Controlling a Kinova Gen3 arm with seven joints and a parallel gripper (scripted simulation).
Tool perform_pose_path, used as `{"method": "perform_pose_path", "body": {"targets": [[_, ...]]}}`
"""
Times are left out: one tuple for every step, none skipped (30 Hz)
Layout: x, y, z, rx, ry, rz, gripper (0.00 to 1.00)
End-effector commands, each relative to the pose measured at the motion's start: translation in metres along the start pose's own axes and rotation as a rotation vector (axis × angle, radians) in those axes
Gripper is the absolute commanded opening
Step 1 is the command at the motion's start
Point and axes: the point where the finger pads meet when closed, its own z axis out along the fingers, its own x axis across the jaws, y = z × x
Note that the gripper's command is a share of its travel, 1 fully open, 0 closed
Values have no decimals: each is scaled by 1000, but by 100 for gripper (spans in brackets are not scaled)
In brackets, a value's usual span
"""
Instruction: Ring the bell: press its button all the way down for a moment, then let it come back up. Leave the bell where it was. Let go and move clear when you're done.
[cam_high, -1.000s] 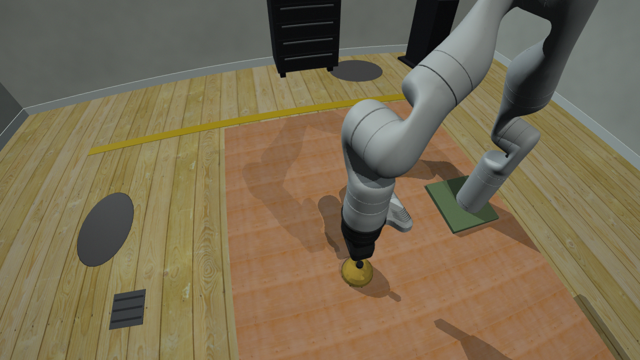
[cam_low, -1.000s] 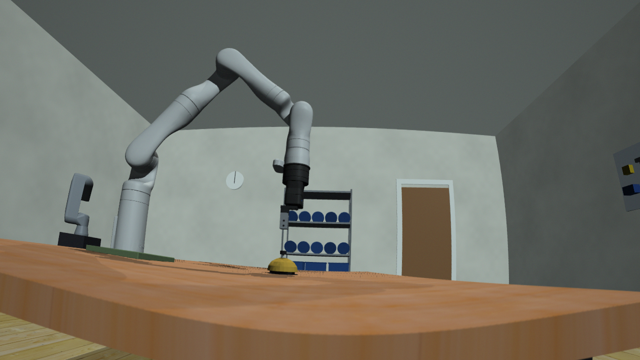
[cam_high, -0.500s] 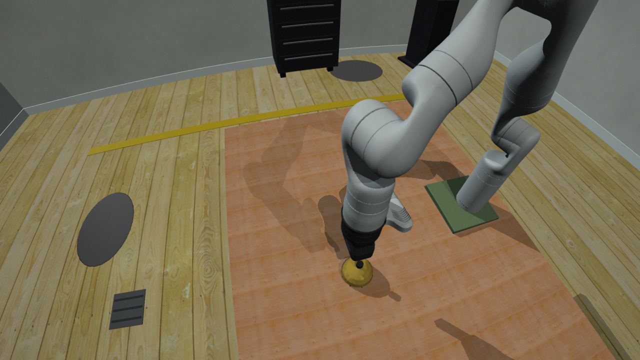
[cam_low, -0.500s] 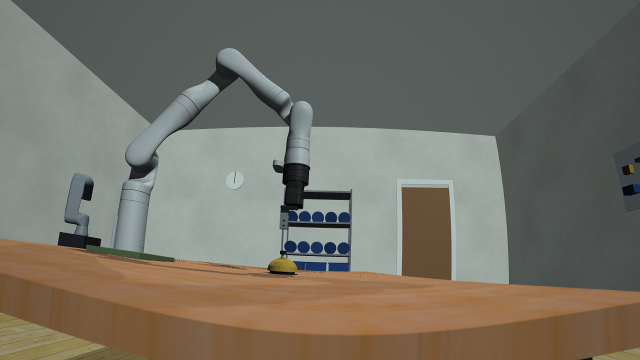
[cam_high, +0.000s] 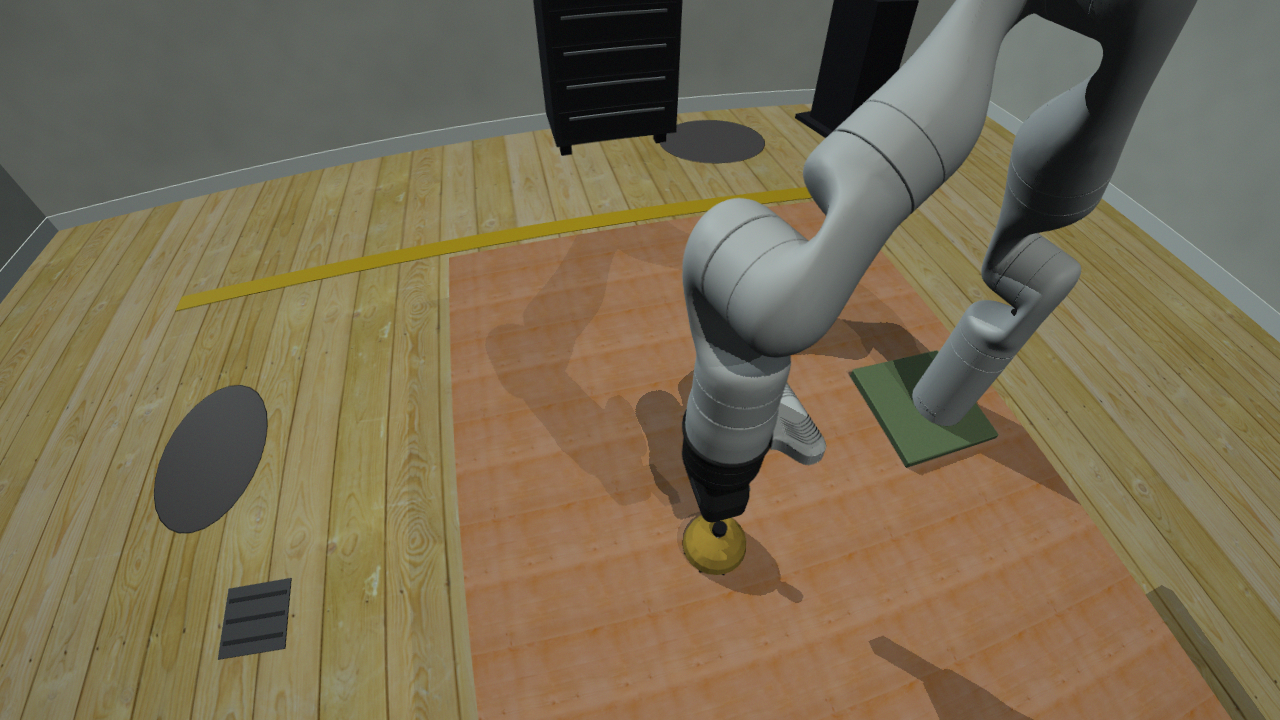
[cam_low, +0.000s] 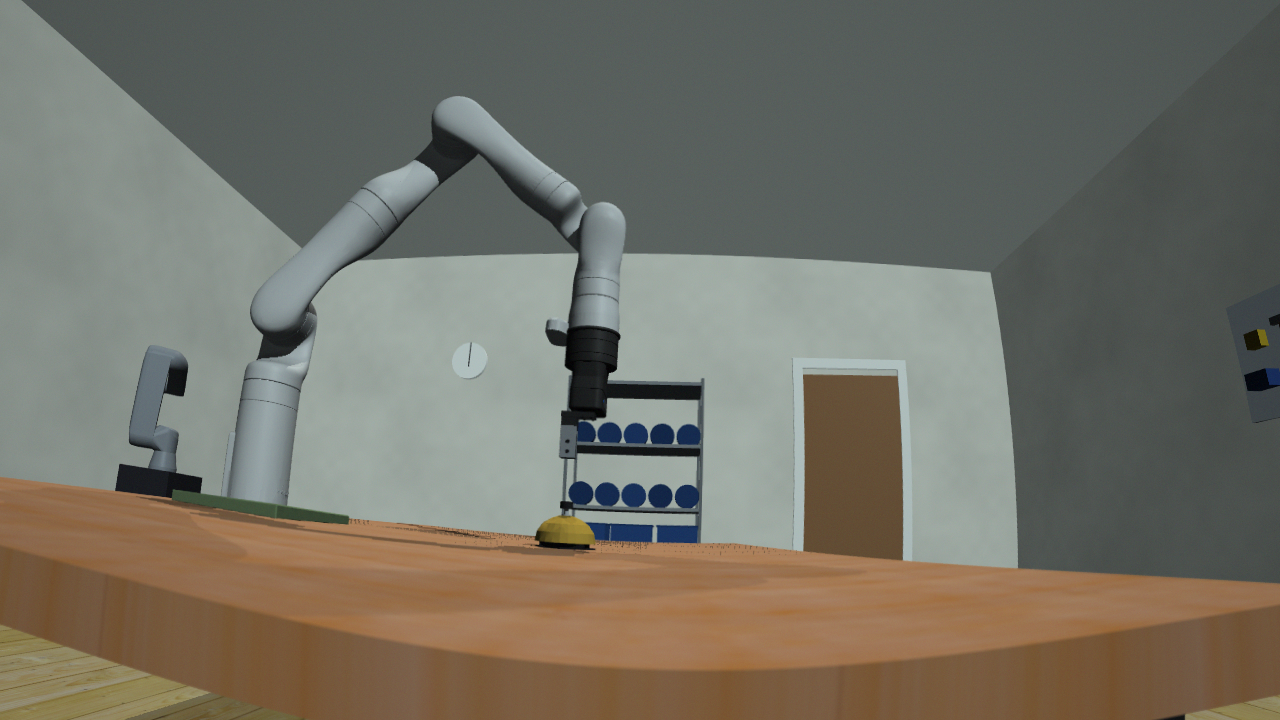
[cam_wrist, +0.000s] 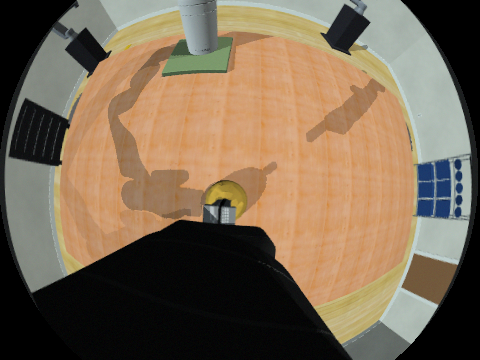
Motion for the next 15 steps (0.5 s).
{"method": "perform_pose_path", "body": {"targets": [[-2, 1, -3, -2, -4, 2, 17], [-2, 1, -3, -2, -4, 2, 17], [-2, 1, -3, -2, -4, 2, 17], [-2, 1, -3, -2, -4, 2, 17], [-2, 1, -3, -2, -4, 2, 17], [-2, 1, -3, -2, -4, 2, 17], [-2, 1, -3, -2, -4, 2, 17], [-2, 1, -3, -2, -4, 2, 17], [-2, 1, -3, -2, -4, 2, 17], [-2, 1, -3, -2, -4, 2, 17], [-2, 1, -3, -2, -4, 2, 17], [-2, 1, -3, -2, -4, 2, 17], [-2, 1, -3, -2, -4, 2, 17], [-2, 1, -3, -2, -4, 2, 17], [-2, 1, -3, -2, -4, 2, 17]]}}
